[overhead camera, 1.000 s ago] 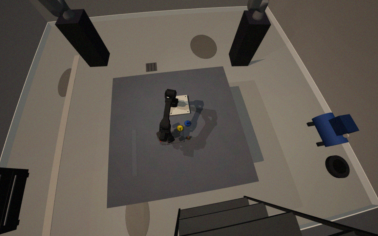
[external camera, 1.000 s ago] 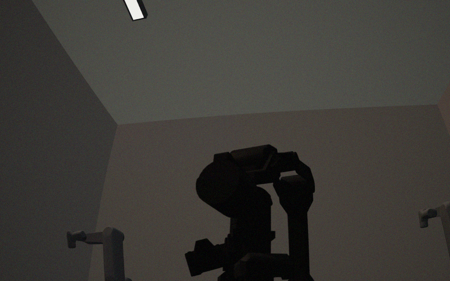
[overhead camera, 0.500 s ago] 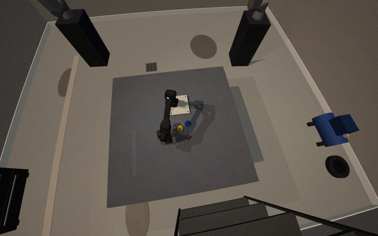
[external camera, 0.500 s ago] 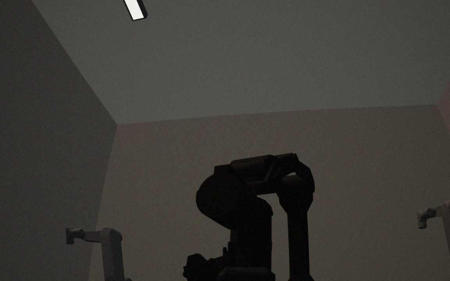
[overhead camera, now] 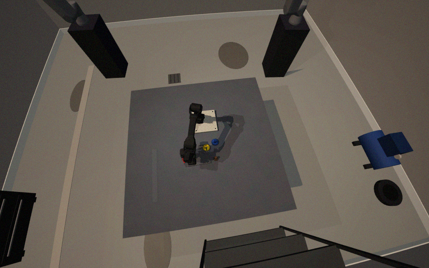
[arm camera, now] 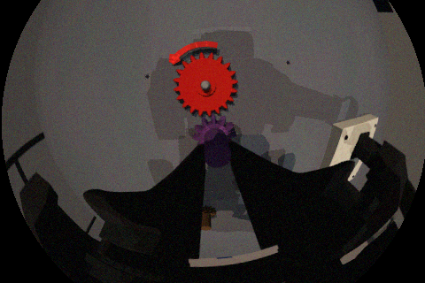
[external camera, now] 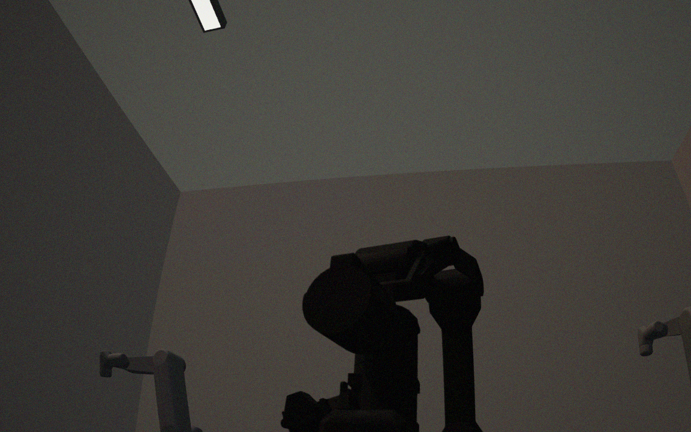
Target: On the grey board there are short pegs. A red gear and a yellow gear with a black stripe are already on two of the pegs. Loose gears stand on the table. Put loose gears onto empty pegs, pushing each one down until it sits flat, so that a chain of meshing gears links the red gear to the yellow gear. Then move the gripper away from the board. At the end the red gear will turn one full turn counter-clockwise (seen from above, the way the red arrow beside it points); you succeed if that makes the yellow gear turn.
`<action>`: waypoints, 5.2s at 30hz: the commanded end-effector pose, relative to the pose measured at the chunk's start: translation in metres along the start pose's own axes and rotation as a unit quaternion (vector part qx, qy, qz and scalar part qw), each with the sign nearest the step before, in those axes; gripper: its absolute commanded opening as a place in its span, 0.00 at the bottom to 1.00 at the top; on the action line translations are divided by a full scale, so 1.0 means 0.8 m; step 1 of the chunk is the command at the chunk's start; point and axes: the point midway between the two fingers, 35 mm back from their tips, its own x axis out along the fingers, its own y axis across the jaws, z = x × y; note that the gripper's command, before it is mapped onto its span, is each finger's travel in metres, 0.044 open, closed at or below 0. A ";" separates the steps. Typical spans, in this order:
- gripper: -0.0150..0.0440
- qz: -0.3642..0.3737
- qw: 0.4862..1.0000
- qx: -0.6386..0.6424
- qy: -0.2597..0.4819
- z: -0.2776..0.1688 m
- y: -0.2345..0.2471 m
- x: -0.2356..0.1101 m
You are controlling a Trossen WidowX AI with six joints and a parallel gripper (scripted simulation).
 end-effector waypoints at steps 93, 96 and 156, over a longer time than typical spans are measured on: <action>0.25 -0.011 1.000 0.018 0.004 -0.003 -0.001 0.013; 0.25 -0.011 1.000 -0.007 0.004 -0.003 -0.003 0.013; 0.49 -0.010 0.996 -0.091 0.005 -0.001 -0.001 -0.038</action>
